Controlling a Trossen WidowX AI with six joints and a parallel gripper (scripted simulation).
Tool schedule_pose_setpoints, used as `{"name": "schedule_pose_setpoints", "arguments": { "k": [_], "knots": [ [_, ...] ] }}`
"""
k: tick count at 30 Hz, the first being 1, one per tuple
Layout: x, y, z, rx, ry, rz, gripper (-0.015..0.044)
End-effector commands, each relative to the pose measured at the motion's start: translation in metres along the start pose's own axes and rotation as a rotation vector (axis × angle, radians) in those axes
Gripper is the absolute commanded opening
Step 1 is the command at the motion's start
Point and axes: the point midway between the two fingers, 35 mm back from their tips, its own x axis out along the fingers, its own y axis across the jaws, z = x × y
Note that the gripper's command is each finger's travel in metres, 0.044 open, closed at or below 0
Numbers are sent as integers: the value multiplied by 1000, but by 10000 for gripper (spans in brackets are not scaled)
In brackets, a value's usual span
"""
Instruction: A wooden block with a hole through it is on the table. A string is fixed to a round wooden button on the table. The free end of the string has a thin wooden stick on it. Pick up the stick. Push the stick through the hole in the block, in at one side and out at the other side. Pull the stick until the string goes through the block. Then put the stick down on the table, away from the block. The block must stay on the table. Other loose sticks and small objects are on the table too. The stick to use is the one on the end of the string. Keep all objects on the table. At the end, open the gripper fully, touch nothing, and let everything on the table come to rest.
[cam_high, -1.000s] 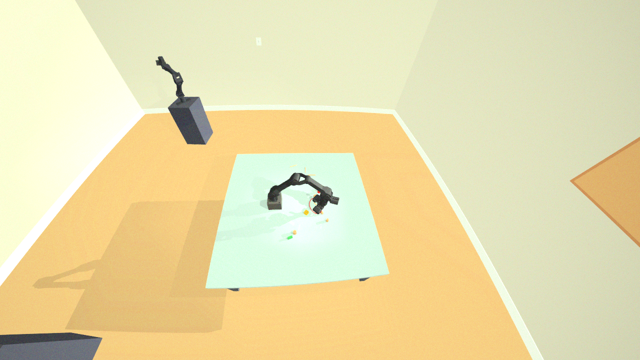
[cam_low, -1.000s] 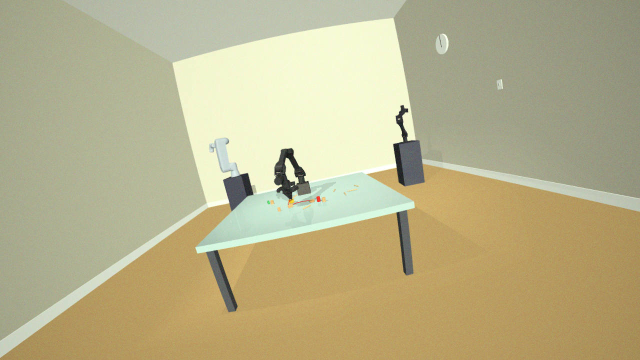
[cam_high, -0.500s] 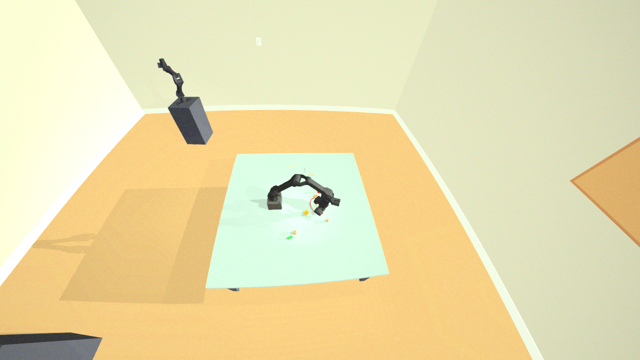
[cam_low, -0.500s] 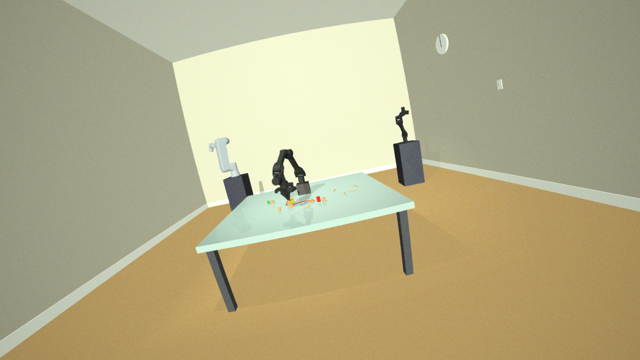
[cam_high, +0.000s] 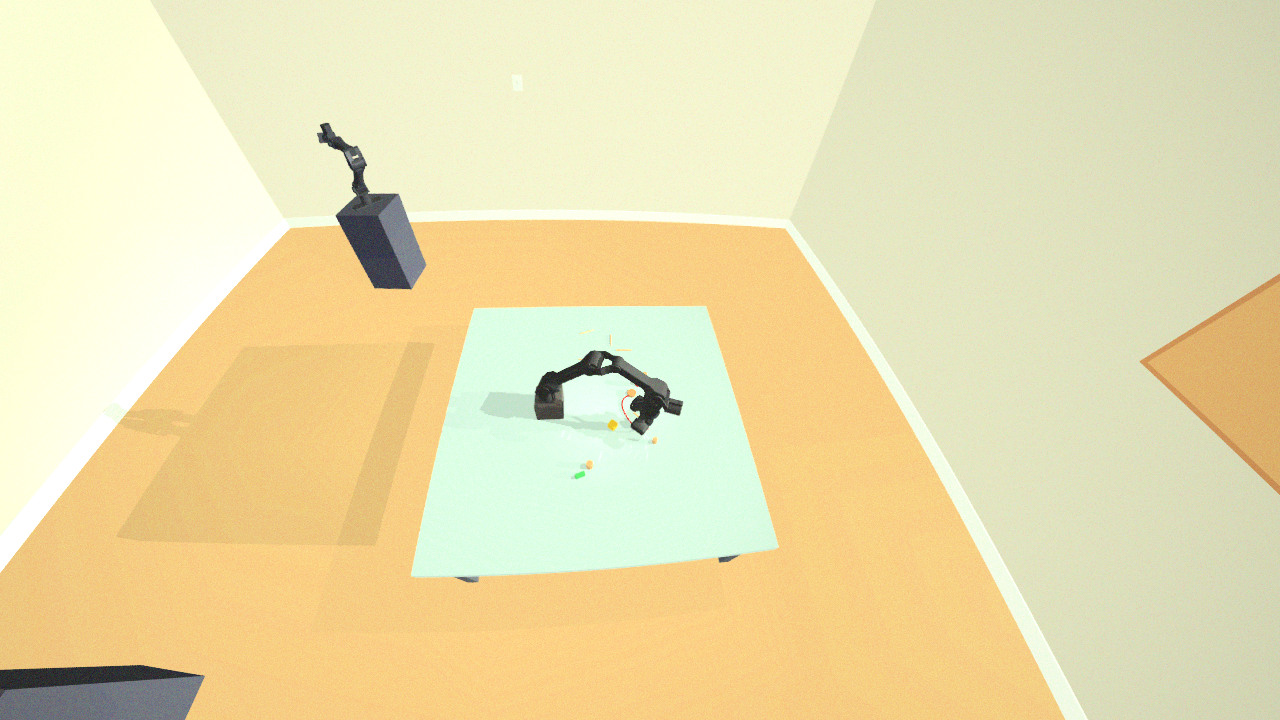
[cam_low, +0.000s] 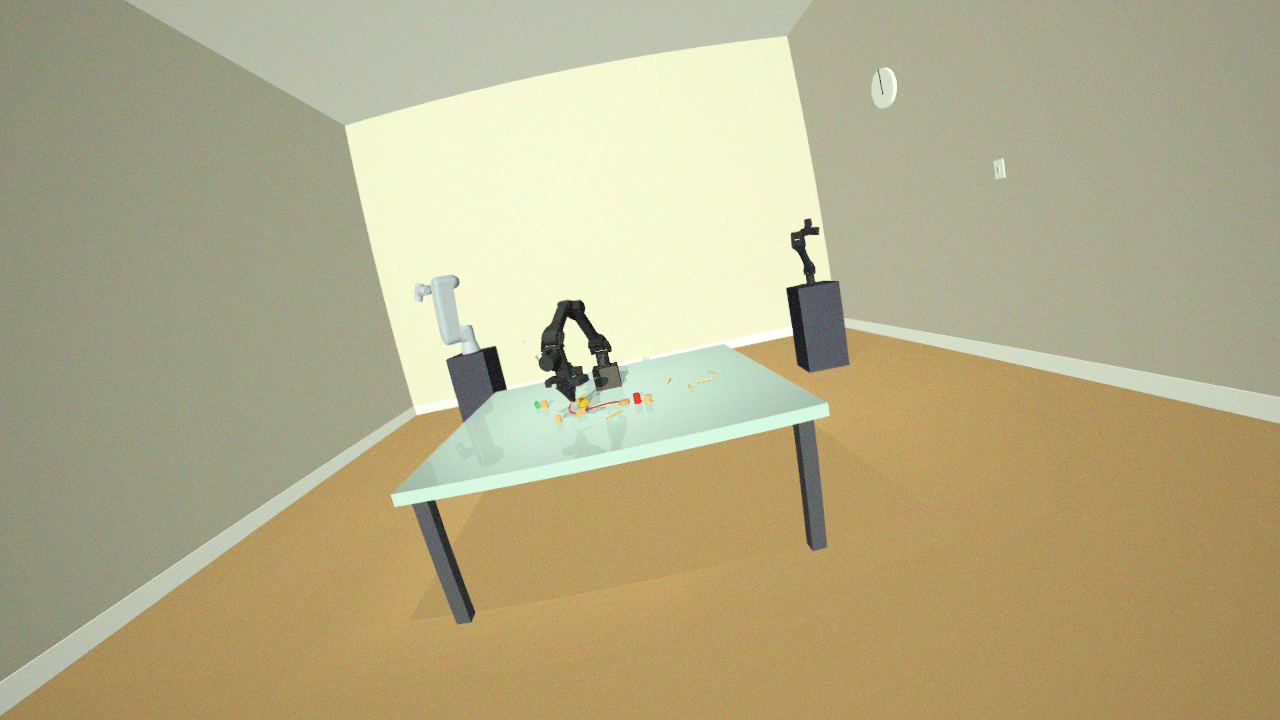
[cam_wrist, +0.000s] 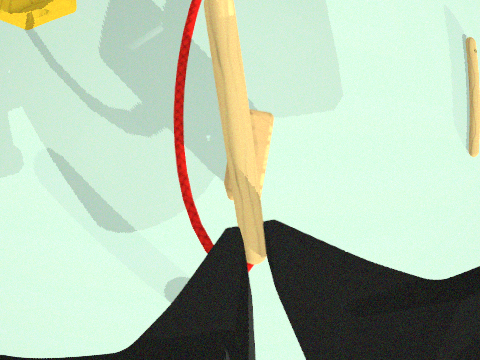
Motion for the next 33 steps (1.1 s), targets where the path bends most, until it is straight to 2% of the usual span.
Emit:
{"name": "schedule_pose_setpoints", "arguments": {
  "k": [1,33],
  "knots": [
    [-2,2,-5,-5,12,5,0],
    [-7,19,-42,-9,82,14,0]
  ]
}}
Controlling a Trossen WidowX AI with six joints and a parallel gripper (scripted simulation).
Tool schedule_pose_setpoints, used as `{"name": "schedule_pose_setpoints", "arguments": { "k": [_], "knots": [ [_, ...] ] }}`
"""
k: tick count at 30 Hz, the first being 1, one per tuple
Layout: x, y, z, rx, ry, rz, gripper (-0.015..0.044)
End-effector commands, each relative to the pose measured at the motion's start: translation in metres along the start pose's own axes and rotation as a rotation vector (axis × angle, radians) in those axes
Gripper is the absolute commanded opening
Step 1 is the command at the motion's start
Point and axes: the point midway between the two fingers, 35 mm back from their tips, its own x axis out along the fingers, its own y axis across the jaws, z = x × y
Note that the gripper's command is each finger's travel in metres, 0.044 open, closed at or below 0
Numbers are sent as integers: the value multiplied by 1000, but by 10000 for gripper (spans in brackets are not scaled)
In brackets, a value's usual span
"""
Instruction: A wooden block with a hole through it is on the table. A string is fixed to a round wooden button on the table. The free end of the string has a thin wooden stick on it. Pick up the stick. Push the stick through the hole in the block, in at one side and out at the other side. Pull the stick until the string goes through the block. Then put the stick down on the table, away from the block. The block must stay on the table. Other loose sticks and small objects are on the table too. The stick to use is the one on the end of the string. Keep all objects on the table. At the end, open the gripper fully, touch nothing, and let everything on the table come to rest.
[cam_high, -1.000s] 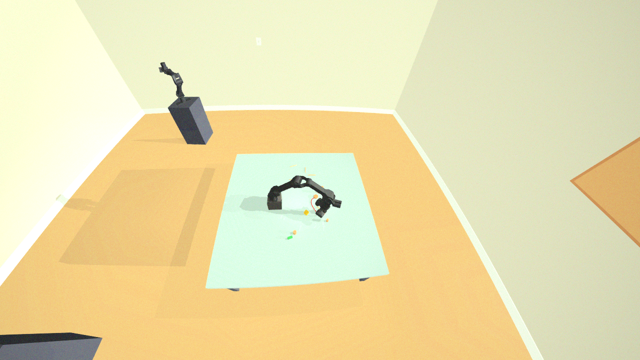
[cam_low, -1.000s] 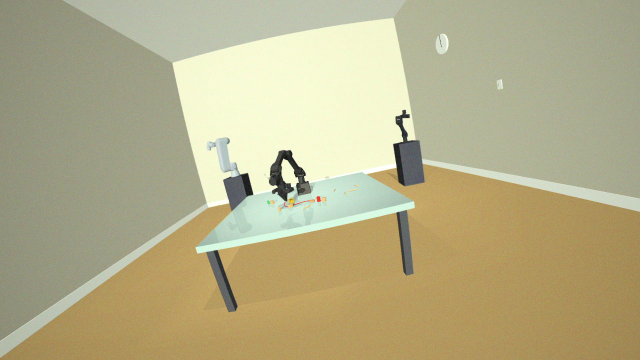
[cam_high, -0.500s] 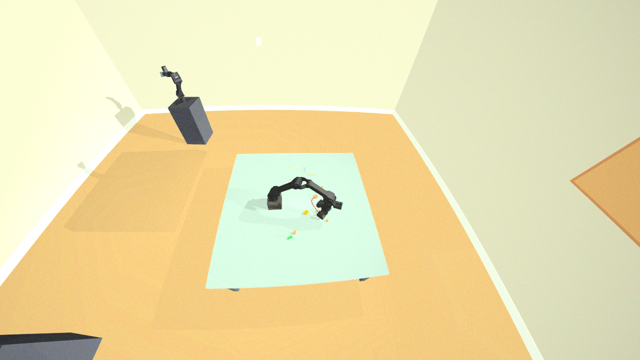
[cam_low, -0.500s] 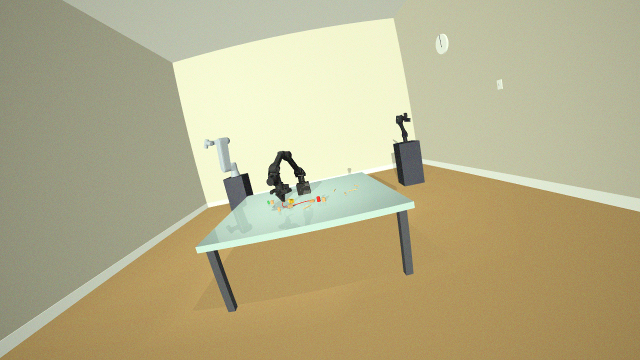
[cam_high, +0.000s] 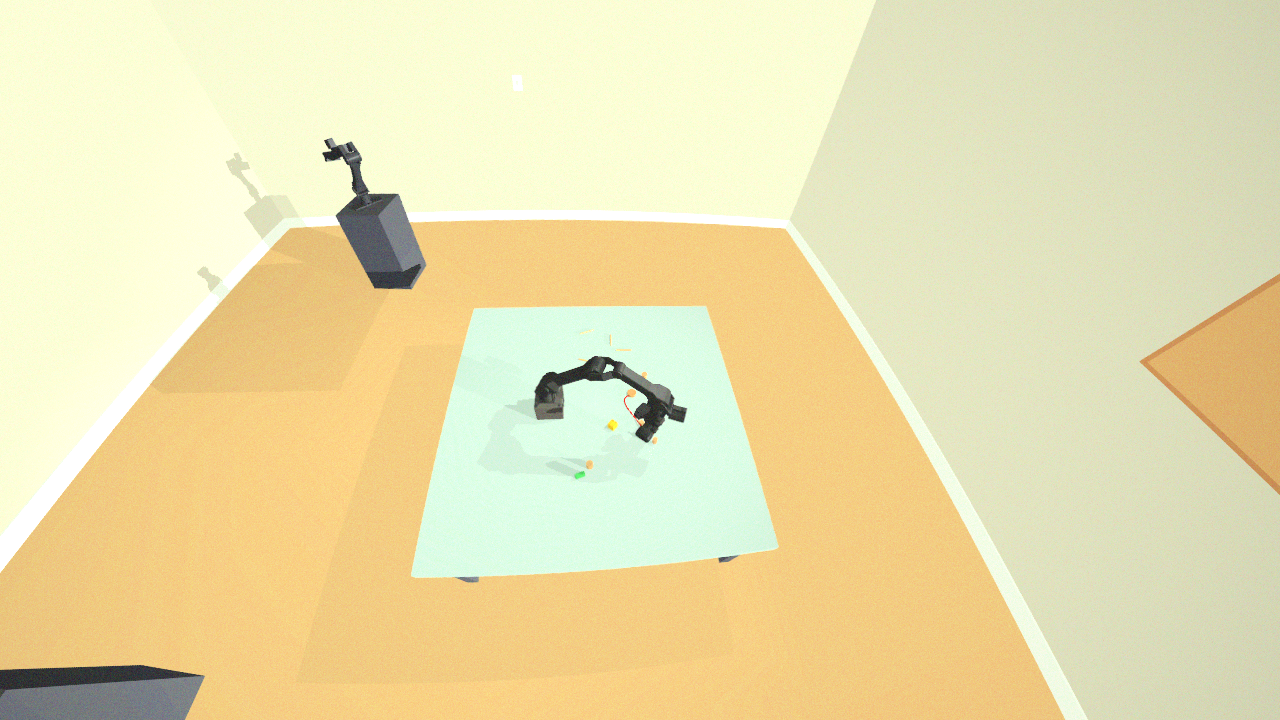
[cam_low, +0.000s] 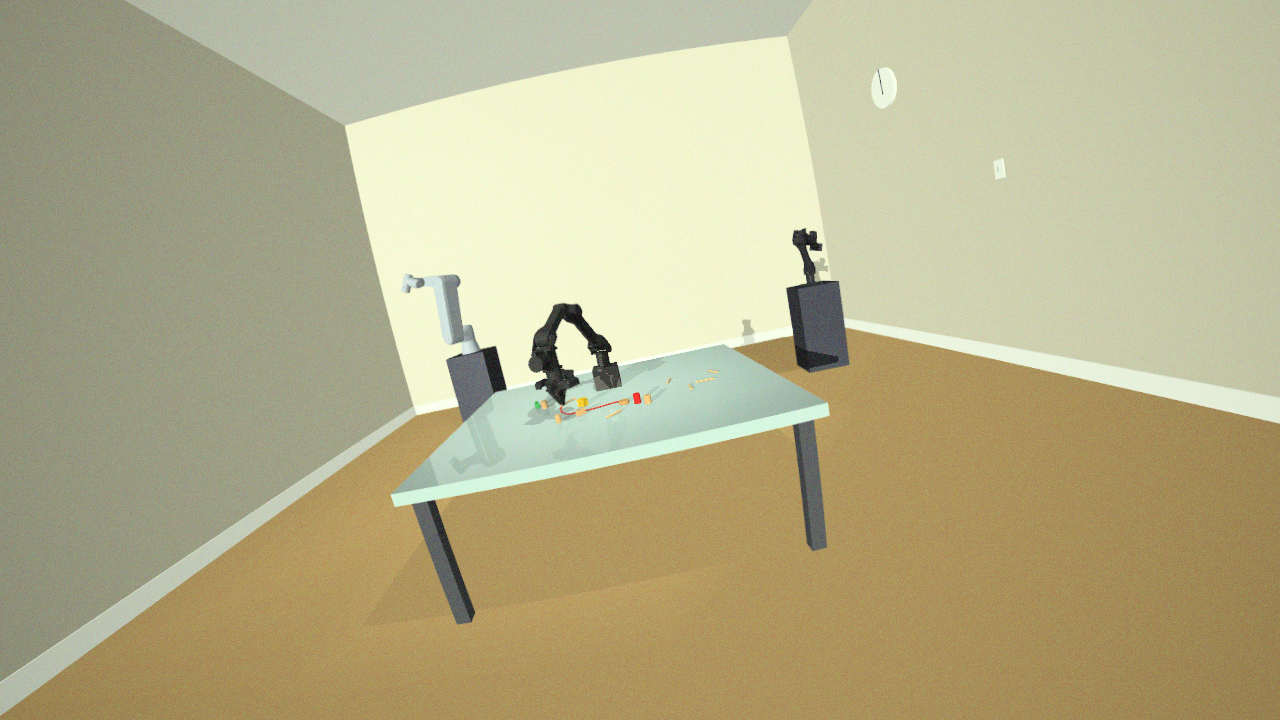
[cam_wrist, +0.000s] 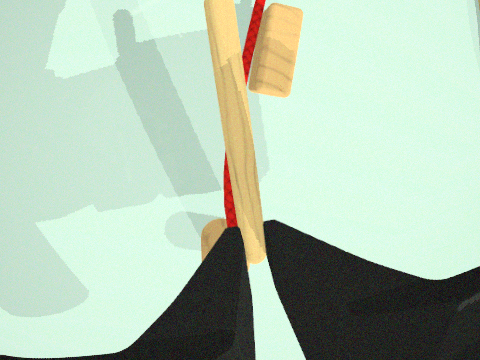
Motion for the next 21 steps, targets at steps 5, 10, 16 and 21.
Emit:
{"name": "schedule_pose_setpoints", "arguments": {
  "k": [5,10,16,21],
  "knots": [
    [-2,5,-11,-6,28,6,0],
    [-3,8,-16,-6,40,9,0],
    [-3,12,-22,-7,57,12,0],
    [-4,14,-25,-7,64,13,0]
  ]
}}
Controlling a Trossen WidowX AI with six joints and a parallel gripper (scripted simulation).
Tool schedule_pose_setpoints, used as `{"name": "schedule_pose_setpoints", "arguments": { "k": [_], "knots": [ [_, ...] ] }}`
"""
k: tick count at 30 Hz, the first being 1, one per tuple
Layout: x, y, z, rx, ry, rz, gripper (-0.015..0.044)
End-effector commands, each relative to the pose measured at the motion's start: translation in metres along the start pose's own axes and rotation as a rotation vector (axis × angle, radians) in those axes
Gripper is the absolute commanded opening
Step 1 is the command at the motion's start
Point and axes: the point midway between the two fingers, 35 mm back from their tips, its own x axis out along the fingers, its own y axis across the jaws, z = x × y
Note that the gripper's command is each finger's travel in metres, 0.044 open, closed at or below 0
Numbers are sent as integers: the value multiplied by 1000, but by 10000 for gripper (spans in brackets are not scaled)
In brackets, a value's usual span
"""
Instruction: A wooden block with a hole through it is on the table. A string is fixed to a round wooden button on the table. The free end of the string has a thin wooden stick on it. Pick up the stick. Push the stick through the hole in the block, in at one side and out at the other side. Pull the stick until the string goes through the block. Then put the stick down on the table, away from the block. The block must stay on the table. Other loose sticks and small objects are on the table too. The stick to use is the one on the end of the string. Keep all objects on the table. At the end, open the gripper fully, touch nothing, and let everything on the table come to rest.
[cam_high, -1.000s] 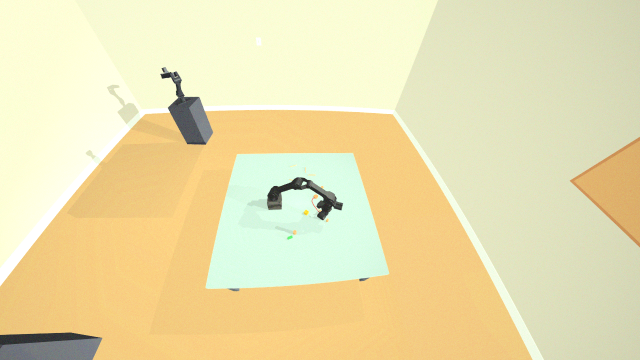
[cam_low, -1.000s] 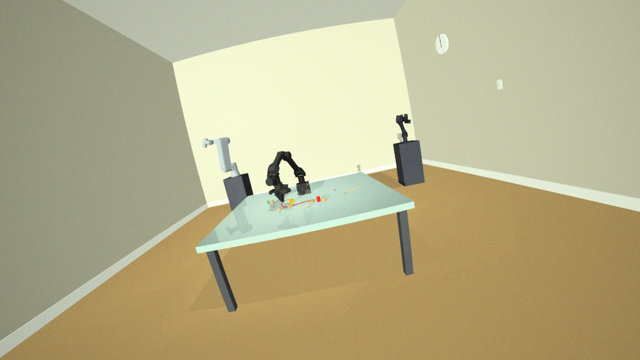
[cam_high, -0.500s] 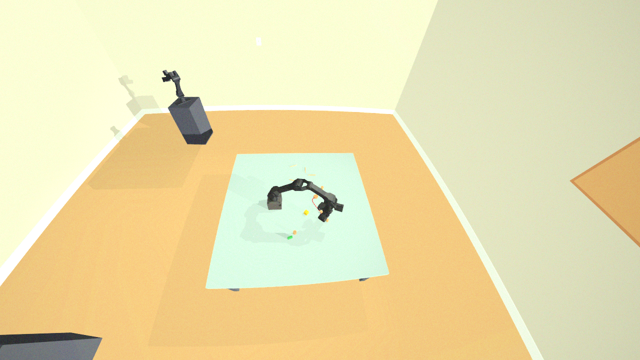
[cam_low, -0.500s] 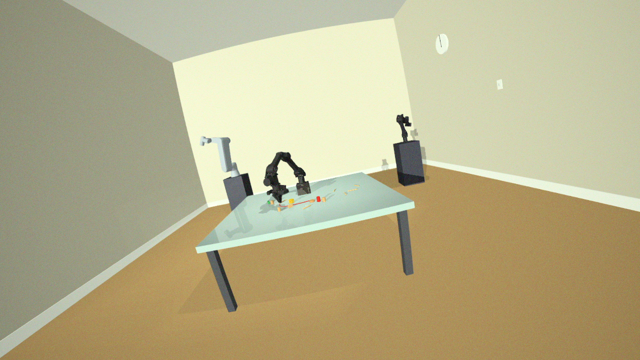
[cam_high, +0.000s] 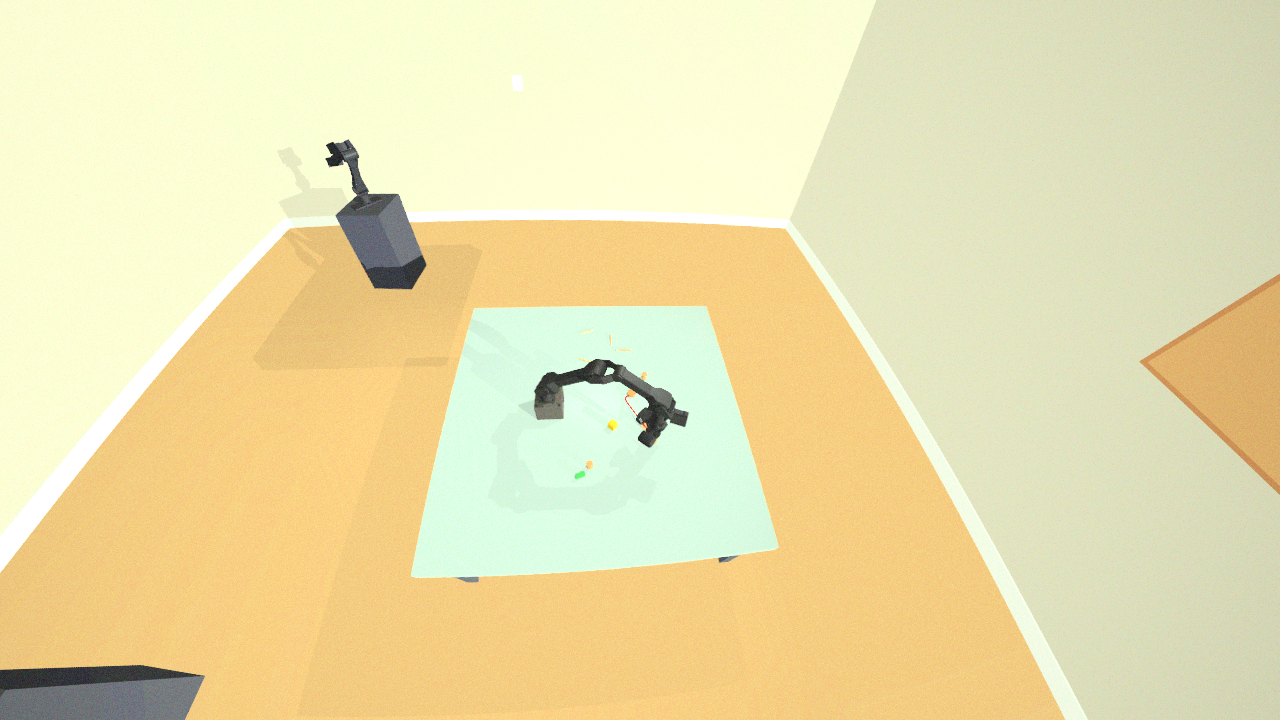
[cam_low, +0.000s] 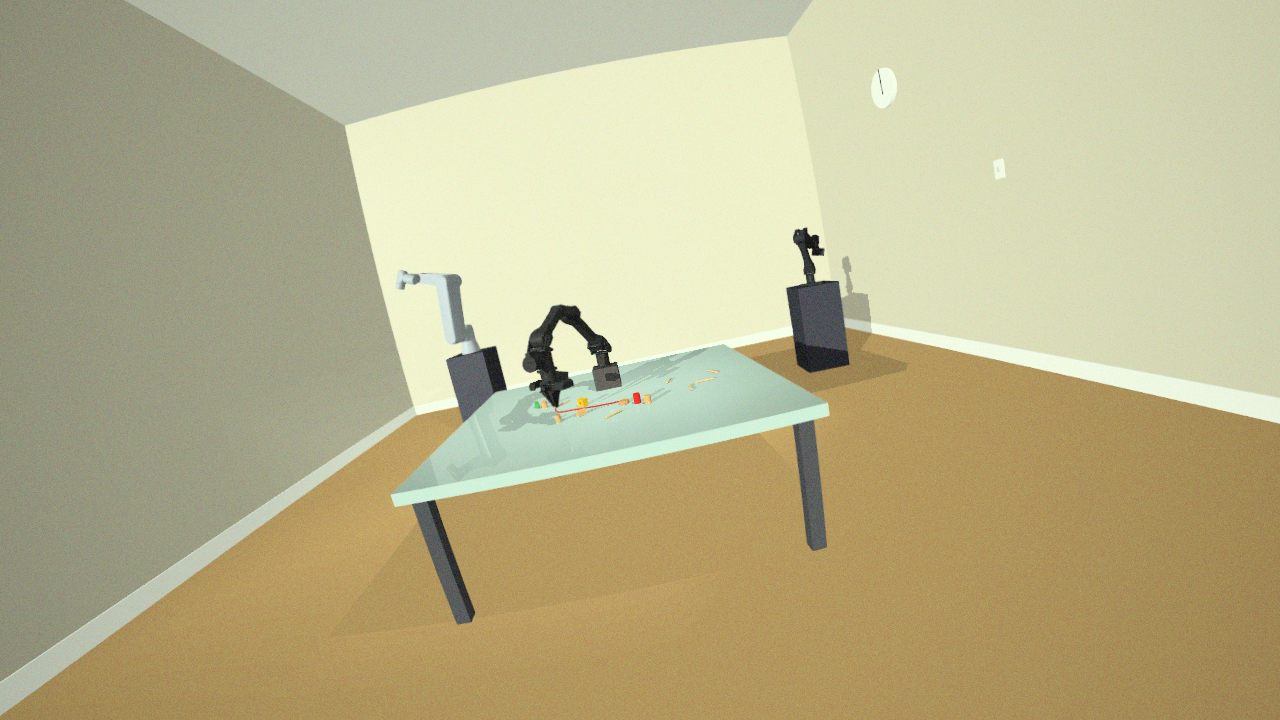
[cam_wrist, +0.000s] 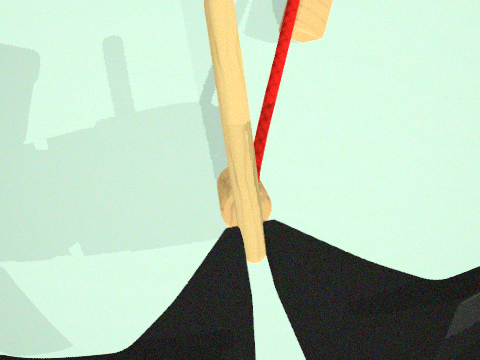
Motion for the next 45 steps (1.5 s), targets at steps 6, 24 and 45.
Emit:
{"name": "schedule_pose_setpoints", "arguments": {
  "k": [6,24,45],
  "knots": [
    [2,5,-3,-5,15,6,0],
    [18,21,4,-5,14,7,0],
    [36,39,16,-5,12,8,0]
  ]
}}
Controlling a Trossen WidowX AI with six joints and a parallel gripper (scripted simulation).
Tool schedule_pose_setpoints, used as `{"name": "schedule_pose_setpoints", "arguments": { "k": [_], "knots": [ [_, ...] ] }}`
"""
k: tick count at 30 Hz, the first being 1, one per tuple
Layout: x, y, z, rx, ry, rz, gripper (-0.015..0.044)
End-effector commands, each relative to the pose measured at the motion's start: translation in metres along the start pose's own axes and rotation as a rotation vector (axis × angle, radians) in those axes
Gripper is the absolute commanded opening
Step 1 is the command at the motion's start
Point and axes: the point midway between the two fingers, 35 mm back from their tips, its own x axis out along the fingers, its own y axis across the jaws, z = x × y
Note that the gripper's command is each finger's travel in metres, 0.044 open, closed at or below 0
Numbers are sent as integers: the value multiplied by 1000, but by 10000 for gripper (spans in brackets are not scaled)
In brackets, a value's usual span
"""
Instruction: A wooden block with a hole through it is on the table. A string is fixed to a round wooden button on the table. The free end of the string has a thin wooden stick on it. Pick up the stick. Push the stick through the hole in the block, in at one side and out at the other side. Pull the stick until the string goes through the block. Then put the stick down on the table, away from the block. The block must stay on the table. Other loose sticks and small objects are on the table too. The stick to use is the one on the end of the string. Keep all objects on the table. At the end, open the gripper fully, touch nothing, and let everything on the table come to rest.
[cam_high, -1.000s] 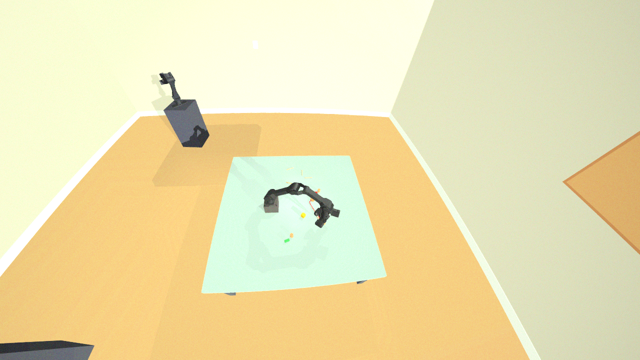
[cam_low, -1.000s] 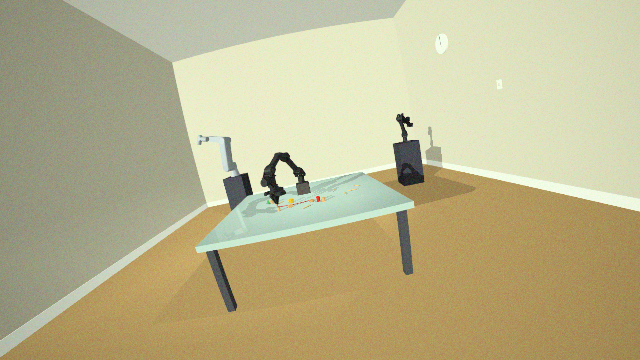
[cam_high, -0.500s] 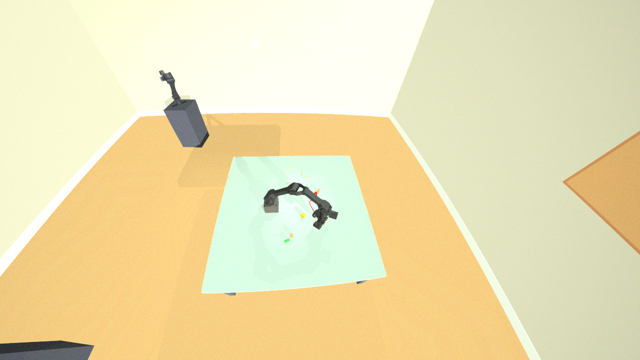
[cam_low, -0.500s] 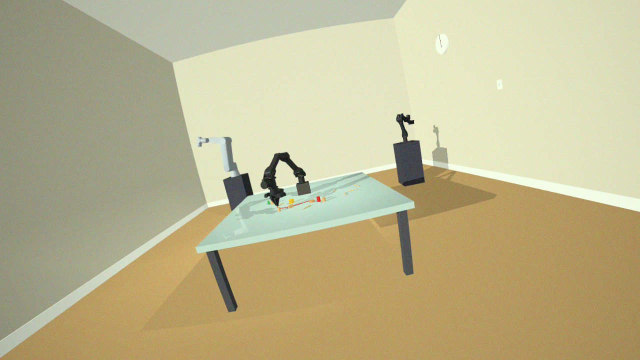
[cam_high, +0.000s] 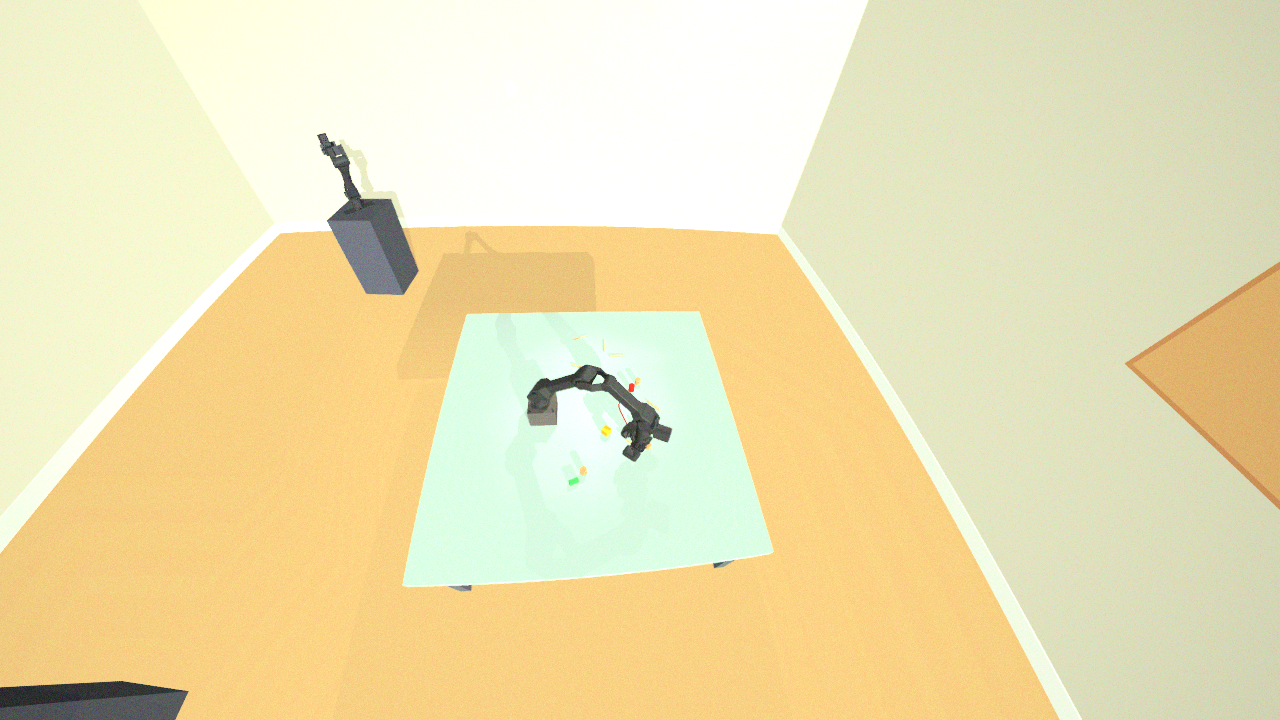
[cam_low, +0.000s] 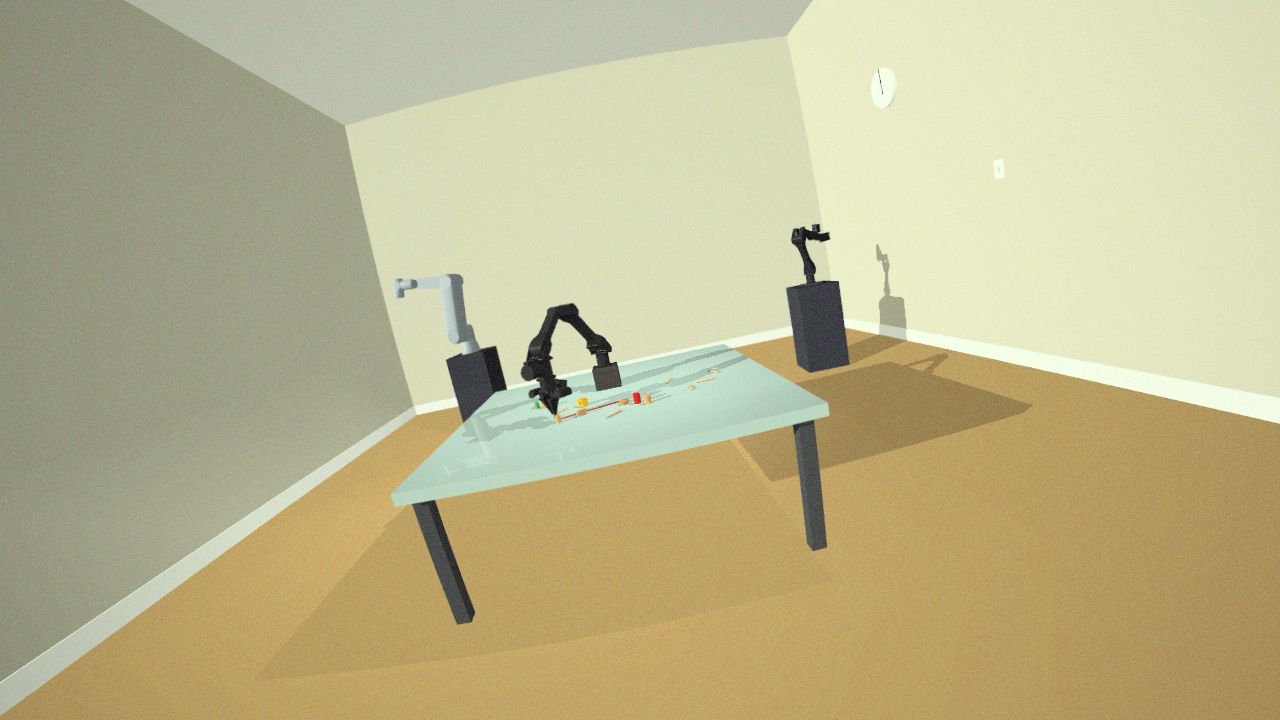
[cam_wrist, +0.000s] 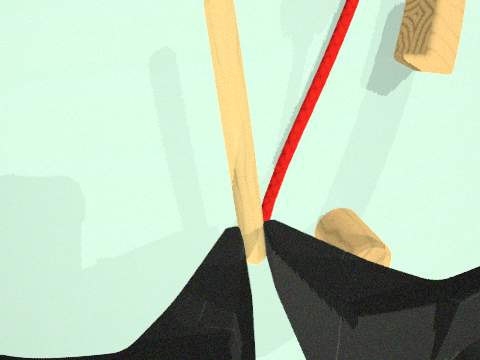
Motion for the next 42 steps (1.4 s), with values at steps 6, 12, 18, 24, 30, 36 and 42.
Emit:
{"name": "schedule_pose_setpoints", "arguments": {
  "k": [6,12,18,24,30,36,42],
  "knots": [
    [5,8,4,-5,5,5,0],
    [9,12,7,-5,4,5,0],
    [9,11,11,-5,3,5,0],
    [9,11,18,-5,3,5,0],
    [8,11,25,-5,2,5,0],
    [8,11,32,-5,2,5,0],
    [8,10,40,-5,2,5,0]
  ]
}}
